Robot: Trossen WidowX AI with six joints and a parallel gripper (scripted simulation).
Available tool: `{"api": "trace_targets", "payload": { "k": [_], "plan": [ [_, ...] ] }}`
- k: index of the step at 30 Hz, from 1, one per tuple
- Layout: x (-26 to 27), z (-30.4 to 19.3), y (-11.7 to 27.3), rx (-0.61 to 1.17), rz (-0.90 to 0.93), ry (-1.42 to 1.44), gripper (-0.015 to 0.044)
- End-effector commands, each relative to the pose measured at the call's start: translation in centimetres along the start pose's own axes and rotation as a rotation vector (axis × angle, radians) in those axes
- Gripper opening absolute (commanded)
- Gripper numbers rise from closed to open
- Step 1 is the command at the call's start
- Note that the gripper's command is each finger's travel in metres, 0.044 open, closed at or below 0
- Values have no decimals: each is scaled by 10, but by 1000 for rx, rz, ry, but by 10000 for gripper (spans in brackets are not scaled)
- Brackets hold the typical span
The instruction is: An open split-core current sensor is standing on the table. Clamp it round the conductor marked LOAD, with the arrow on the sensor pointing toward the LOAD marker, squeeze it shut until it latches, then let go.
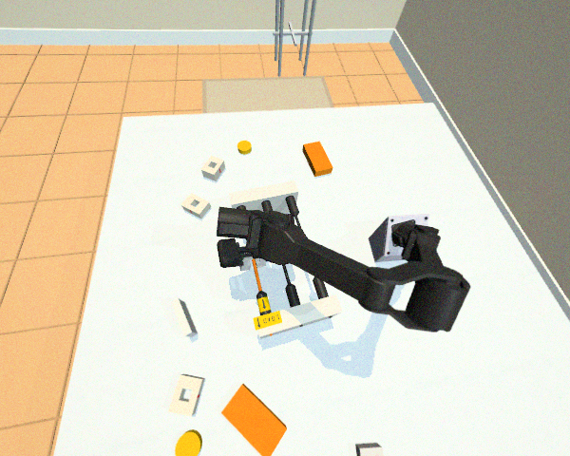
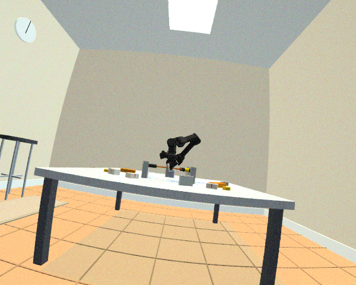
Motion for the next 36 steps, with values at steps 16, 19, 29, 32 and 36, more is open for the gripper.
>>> {"api": "trace_targets", "payload": {
  "k": [16, 19, 29, 32, 36],
  "plan": [
    [2, 4, 6, -11, 18, -2, 0],
    [2, 4, 6, -11, 18, -2, 0],
    [1, 3, 3, -9, 9, -5, 0],
    [1, 3, 3, -9, 9, -5, 0],
    [2, 3, 3, -10, 4, -6, 0]
  ]
}}
Point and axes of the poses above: the point midway between the two fingers, 35 mm back from their tips, its own y axis back along the fingers, its own x axis across the jaws, z = x × y, the point moved 8 cm from there along y, back along the fingers, and after that the axes turned 15 degrees about -y, right-handed, at the moved point
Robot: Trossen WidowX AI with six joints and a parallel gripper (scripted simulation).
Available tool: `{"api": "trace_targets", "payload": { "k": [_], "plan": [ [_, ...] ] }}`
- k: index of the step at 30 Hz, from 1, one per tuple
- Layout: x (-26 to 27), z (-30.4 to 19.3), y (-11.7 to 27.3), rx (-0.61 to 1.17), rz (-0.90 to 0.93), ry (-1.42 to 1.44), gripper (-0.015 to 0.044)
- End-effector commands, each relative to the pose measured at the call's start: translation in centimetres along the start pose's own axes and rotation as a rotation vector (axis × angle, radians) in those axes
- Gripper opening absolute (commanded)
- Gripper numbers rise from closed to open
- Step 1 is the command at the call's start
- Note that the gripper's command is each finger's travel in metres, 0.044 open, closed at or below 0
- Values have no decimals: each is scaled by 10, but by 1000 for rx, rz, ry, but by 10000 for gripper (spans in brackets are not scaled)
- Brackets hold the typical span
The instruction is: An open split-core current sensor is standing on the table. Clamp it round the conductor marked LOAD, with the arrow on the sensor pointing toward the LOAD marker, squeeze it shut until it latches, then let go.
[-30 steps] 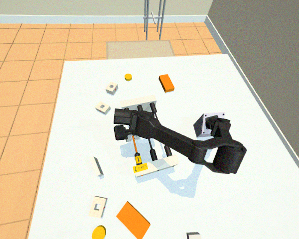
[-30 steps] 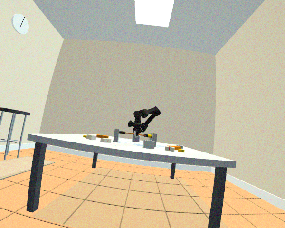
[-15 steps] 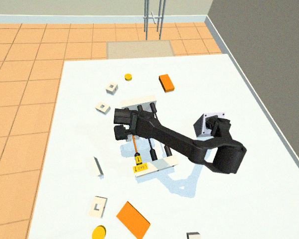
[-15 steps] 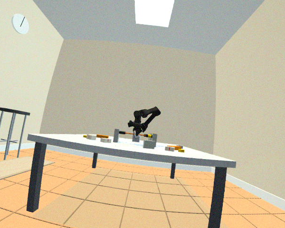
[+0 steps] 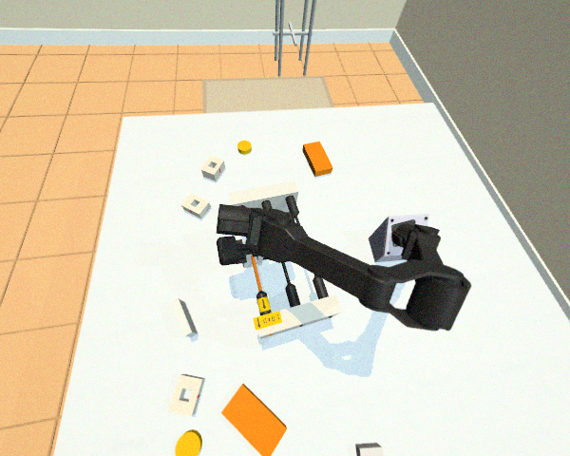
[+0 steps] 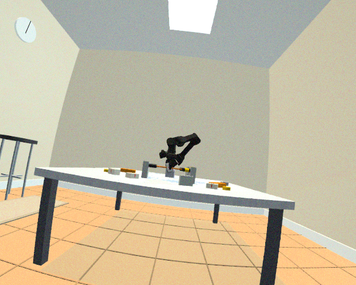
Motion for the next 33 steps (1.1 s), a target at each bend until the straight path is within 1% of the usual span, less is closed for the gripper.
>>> {"api": "trace_targets", "payload": {
  "k": [1, 5, 11, 33],
  "plan": [
    [2, -1, -1, -3, -13, 0, 0],
    [11, -2, -2, -28, -85, -1, 0],
    [25, -7, -3, -66, -239, 1, 0],
    [26, -8, -4, -66, -244, 1, 0]
  ]
}}
Point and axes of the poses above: the point midway between the two fingers, 35 mm back from their tips, its own y axis back along the fingers, its own x axis across the jaws, z = x × y, the point moved 8 cm from there along y, back along the fingers, and after that the axes turned 15 degrees about -y, right-handed, at the moved point
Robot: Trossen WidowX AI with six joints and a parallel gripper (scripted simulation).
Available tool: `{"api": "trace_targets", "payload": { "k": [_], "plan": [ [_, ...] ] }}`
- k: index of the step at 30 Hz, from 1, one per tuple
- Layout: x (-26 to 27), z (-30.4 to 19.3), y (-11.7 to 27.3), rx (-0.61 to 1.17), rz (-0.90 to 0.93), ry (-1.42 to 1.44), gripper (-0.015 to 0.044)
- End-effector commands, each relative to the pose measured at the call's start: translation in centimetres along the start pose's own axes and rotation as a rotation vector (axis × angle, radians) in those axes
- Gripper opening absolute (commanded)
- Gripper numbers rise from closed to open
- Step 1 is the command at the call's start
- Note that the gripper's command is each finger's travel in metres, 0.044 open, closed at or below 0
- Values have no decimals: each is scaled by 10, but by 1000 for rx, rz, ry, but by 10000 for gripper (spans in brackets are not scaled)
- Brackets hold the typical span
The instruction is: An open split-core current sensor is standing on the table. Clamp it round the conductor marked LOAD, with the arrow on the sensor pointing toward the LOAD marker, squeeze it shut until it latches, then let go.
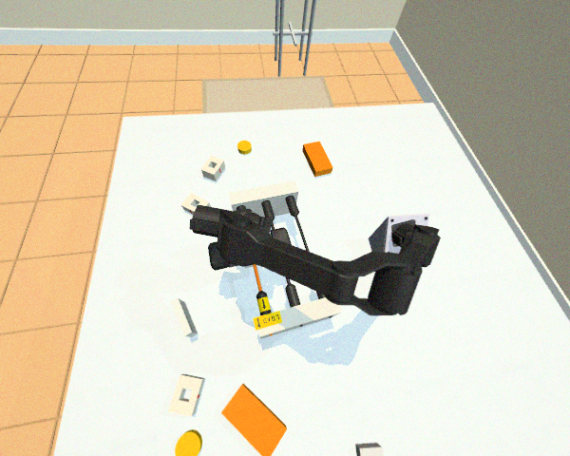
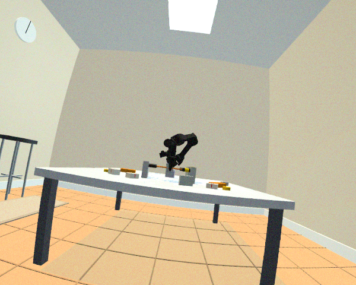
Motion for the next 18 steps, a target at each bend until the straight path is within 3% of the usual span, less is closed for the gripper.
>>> {"api": "trace_targets", "payload": {
  "k": [1, 4, 14, 18],
  "plan": [
    [1, 0, -1, -3, 2, 5, 0],
    [0, 0, -5, -2, 1, 3, 0],
    [0, -1, -2, -2, 0, 6, 260],
    [0, -1, -2, -2, 0, 6, 260]
  ]
}}
Point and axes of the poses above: the point midway between the two fingers, 35 mm back from their tips, its own y axis back along the fingers, its own x axis across the jaws, z = x × y, the point moved 8 cm from there along y, back along the fingers, and after that the axes turned 15 degrees about -y, right-handed, at the moved point
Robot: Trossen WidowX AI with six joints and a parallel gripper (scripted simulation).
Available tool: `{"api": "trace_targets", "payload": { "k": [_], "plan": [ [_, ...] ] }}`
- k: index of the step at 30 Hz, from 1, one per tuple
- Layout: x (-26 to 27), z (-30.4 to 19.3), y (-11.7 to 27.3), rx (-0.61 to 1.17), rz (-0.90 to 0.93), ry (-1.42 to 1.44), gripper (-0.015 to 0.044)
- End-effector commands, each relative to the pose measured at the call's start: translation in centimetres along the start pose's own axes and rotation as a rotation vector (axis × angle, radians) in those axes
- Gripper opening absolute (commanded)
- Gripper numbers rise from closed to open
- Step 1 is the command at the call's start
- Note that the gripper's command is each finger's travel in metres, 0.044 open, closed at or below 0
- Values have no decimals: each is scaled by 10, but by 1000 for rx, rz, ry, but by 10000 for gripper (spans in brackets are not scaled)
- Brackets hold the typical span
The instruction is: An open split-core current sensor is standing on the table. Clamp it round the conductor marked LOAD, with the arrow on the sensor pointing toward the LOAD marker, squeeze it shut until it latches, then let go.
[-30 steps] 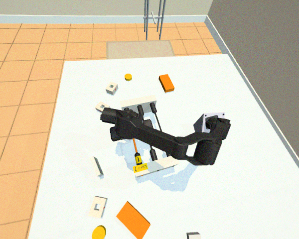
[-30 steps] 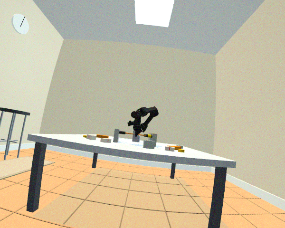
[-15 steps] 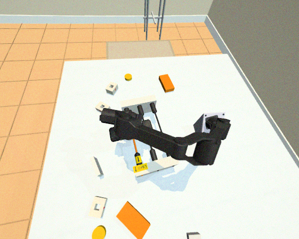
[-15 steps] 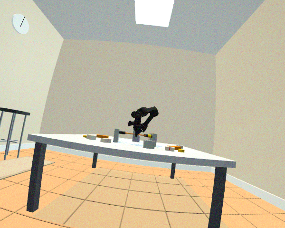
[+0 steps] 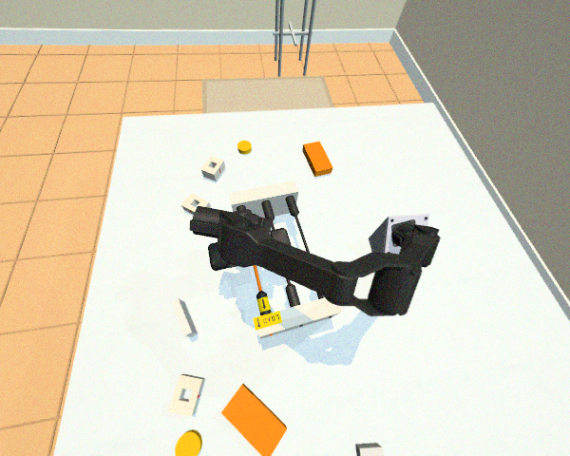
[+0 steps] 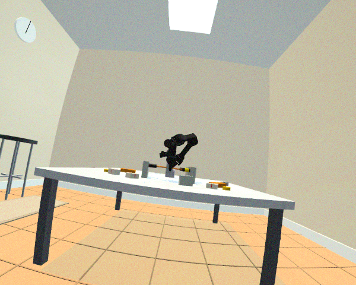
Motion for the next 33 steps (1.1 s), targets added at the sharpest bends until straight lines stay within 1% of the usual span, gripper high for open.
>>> {"api": "trace_targets", "payload": {
  "k": [1, 29, 33],
  "plan": [
    [0, 0, 0, 0, 0, 2, 260],
    [0, 0, 0, 0, 0, 2, 260],
    [0, 0, 0, 0, 0, 0, 233]
  ]
}}
Point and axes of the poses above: the point midway between the two fingers, 35 mm back from their tips, its own y axis back along the fingers, its own x axis across the jaws, z = x × y, the point moved 8 cm from there along y, back along the fingers, and after that the axes turned 15 degrees about -y, right-handed, at the moved point
